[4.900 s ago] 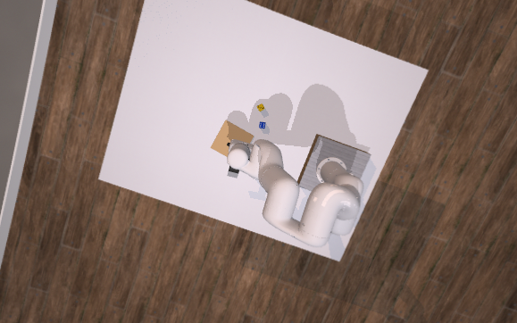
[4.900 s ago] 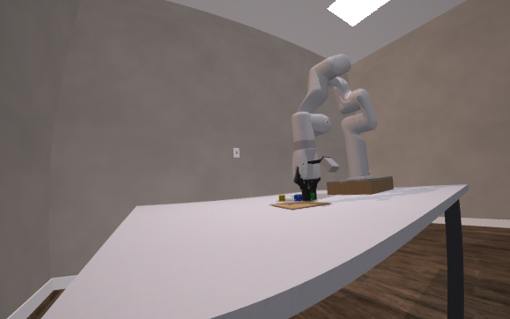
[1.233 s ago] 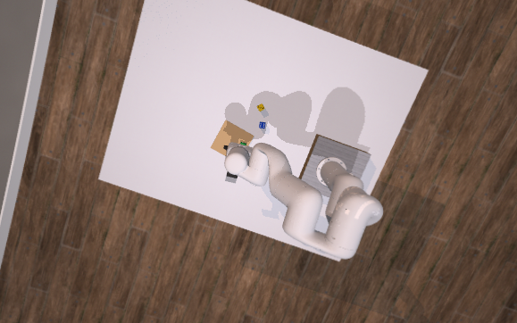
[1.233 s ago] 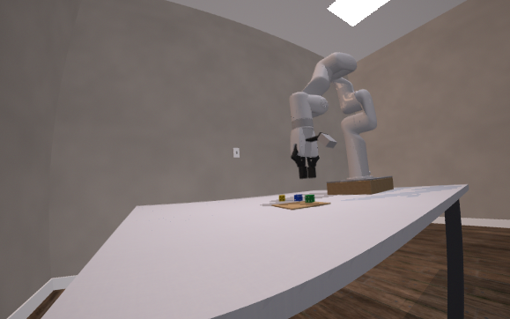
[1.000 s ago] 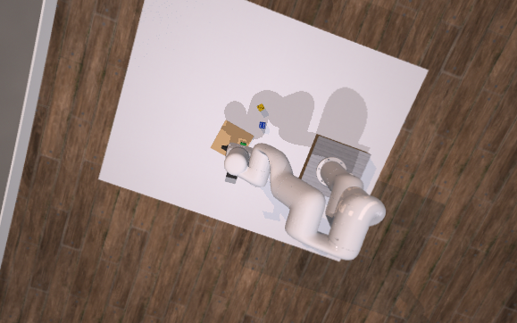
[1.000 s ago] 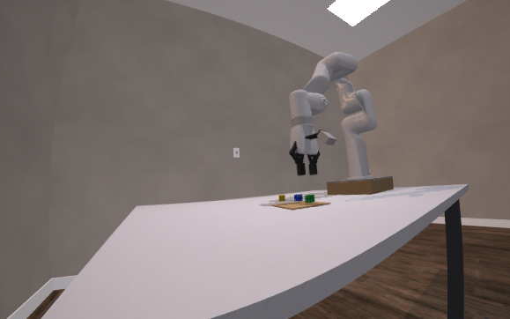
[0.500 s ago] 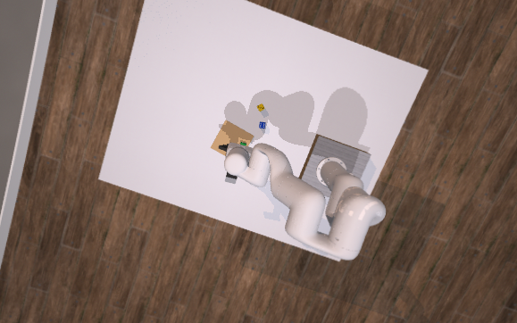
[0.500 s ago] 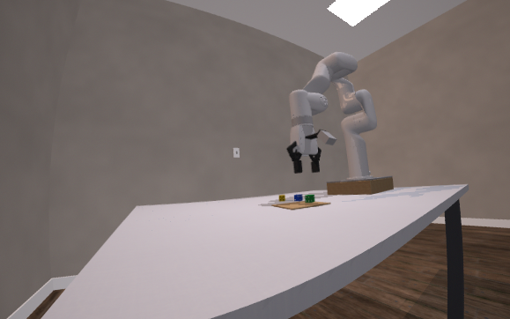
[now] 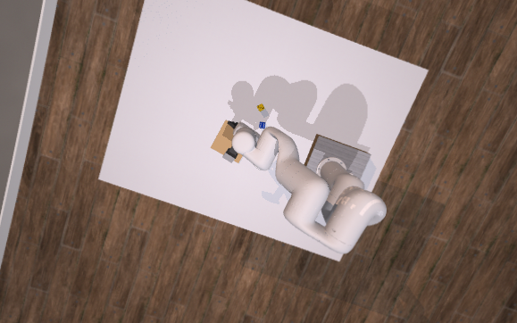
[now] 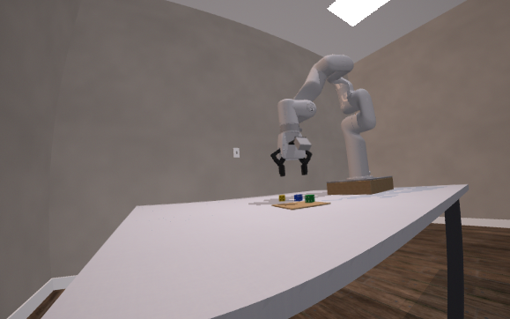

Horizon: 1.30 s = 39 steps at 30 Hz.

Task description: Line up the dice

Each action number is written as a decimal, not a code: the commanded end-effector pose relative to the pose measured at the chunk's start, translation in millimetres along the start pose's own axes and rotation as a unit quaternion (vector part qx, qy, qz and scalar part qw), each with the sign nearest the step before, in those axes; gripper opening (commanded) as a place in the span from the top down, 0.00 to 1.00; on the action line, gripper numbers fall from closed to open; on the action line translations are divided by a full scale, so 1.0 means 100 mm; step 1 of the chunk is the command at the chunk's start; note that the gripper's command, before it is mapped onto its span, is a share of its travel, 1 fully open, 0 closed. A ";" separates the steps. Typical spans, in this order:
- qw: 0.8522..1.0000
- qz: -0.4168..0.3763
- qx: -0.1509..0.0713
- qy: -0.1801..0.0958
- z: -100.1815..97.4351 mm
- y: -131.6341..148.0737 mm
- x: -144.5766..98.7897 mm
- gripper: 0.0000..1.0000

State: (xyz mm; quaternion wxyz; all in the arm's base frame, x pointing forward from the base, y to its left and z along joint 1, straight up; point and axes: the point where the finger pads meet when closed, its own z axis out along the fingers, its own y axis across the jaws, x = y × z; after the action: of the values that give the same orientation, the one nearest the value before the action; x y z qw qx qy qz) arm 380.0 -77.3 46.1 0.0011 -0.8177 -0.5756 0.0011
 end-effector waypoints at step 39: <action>0.973 0.230 -0.002 0.001 0.07 0.09 -1.06 0.58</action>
State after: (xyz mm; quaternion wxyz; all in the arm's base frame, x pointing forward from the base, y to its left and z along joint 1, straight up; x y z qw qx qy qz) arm 351.0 -179.5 38.2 0.0010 -0.9282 -0.3721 0.0009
